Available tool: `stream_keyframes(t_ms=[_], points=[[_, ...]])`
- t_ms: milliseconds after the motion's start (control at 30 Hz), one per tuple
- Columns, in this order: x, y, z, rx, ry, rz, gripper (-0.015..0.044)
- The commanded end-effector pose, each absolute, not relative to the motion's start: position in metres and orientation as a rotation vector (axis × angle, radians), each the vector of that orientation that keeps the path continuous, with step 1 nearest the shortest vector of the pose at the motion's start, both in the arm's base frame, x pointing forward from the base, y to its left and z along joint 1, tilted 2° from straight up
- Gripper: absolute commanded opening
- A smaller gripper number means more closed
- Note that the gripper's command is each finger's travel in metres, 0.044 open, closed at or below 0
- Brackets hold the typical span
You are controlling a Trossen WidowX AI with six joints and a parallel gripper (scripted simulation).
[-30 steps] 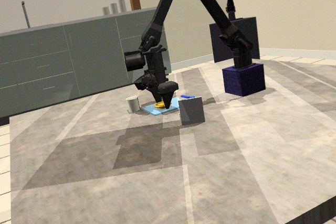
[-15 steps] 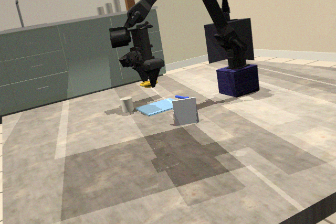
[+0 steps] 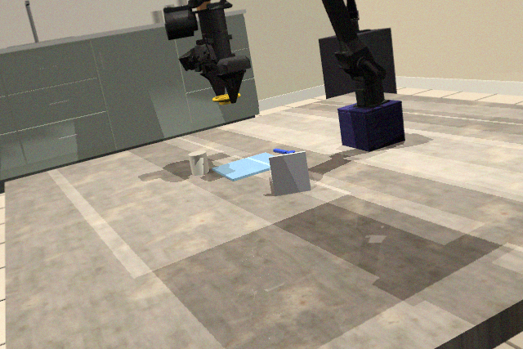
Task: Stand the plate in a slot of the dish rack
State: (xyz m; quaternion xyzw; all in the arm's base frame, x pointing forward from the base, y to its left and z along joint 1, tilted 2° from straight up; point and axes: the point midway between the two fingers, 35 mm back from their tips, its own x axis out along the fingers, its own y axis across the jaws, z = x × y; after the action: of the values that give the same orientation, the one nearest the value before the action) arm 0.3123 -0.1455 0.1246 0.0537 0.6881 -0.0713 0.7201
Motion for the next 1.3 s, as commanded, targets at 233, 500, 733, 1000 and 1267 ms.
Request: stream_keyframes(t_ms=[233,500,733,1000,1267], points=[[0.309,-0.139,0.136,-0.004,1.524,-0.039,0.0000],[0.304,-0.129,0.137,-0.224,1.518,0.171,0.0000],[0.299,-0.120,0.137,-0.416,1.497,0.356,0.0000],[0.293,-0.110,0.137,-0.634,1.452,0.567,0.0000],[0.287,-0.100,0.137,-0.849,1.384,0.776,0.0000]])
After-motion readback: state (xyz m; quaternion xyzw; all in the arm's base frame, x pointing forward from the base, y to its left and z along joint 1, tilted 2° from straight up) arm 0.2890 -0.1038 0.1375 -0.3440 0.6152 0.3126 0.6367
